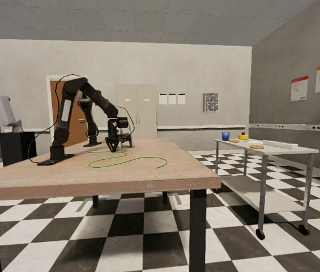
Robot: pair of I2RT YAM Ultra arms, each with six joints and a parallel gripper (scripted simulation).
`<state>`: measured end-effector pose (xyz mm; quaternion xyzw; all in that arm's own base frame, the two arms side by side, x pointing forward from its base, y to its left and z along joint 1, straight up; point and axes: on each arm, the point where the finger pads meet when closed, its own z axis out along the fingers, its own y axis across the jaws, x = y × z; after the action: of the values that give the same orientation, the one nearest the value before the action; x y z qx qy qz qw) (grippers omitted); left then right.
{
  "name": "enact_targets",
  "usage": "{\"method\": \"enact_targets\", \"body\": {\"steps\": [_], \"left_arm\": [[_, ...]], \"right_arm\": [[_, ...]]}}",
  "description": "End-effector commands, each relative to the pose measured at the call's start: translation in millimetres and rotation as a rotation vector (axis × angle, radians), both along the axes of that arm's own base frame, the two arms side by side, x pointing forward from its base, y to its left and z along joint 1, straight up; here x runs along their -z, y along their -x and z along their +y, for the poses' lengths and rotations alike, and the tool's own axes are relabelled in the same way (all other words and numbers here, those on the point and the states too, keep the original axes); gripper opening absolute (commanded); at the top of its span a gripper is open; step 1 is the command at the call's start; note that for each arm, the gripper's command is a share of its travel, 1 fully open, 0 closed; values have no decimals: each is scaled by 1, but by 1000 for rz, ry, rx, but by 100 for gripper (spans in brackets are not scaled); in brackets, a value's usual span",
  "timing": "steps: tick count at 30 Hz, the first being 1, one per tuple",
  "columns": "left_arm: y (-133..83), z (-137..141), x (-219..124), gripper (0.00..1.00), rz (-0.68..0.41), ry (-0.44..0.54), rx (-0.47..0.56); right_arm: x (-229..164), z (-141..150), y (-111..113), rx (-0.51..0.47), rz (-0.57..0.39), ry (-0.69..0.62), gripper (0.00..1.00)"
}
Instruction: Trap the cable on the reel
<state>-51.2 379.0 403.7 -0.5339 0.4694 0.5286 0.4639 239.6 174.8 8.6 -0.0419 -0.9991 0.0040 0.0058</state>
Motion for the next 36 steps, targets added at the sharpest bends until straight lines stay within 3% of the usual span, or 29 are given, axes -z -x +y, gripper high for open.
{"method": "enact_targets", "body": {"steps": [1,28,36], "left_arm": [[-2,0,4,100,-6,1,-3],[-2,0,4,100,-6,1,-3],[-2,0,4,100,-6,1,-3]], "right_arm": [[-3,4,-5,1,-27,-14,30],[-3,2,-3,1,-23,-6,0],[-3,2,-3,1,-23,-6,0]]}}
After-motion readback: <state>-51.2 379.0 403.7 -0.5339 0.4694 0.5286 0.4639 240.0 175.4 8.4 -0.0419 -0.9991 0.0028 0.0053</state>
